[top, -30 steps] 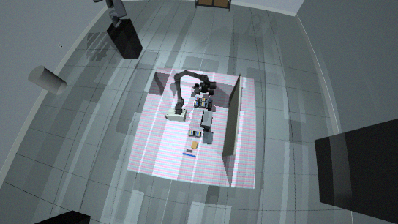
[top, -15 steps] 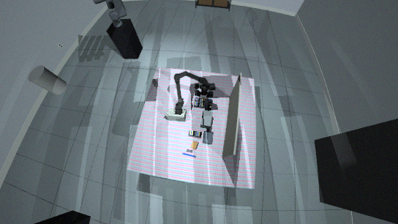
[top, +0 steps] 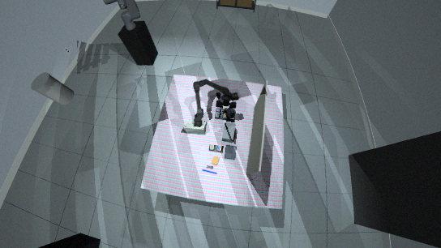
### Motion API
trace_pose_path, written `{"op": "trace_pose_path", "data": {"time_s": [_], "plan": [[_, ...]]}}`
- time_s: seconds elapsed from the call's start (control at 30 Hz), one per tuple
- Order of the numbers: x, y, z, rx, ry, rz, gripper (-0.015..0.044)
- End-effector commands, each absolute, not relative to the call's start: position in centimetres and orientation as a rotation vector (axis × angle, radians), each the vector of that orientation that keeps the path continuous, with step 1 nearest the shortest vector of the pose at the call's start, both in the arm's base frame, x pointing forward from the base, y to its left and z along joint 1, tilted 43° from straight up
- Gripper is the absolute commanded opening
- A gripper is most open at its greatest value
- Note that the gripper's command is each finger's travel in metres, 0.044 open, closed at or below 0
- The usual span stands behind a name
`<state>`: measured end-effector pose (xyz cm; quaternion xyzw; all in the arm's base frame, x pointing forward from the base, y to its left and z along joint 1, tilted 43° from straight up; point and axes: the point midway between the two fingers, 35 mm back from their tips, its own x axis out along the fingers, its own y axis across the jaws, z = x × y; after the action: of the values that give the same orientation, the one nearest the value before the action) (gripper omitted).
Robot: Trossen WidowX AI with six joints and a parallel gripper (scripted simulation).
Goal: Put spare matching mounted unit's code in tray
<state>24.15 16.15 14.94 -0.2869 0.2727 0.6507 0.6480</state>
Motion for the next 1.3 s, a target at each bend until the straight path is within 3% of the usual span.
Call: {"op": "trace_pose_path", "data": {"time_s": [0.0, 1.27], "plan": [[24.2, 16.5, 14.2, -0.650, 0.631, 1.479, 0.0300], [24.0, 20.2, 10.2, -0.644, 0.626, 1.480, 0.0300]]}}
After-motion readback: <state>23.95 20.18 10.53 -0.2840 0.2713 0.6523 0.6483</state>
